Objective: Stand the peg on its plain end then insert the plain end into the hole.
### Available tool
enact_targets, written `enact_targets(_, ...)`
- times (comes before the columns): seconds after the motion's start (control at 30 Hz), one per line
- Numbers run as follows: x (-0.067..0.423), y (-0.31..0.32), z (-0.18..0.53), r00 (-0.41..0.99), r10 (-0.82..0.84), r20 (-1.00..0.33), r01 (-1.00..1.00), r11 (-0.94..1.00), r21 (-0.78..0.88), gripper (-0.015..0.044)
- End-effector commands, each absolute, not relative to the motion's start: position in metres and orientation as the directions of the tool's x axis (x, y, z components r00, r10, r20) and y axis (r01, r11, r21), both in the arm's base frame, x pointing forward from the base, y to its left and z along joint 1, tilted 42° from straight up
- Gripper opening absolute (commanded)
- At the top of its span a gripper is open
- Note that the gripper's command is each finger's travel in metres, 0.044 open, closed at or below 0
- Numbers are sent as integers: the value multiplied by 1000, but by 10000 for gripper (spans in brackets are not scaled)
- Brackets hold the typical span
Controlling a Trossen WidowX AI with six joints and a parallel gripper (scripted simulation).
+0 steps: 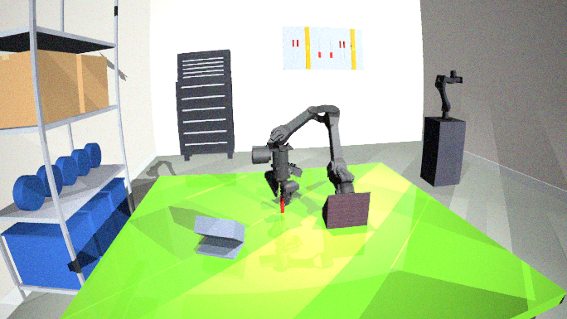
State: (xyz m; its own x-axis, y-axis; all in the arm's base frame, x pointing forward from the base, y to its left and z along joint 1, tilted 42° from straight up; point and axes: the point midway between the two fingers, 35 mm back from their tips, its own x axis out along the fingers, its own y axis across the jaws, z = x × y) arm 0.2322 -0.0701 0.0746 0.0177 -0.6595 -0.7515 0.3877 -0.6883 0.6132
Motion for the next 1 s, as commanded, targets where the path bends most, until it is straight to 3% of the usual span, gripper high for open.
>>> enact_targets(0.0,231,-76,69,16,-664,-748,393,-683,615,440)
enact_targets(0.17,230,-78,66,16,-665,-747,393,-683,616,440)
enact_targets(0.7,231,-76,69,16,-661,-750,388,-687,614,20)
enact_targets(0.97,231,-75,70,16,-661,-751,388,-688,614,0)
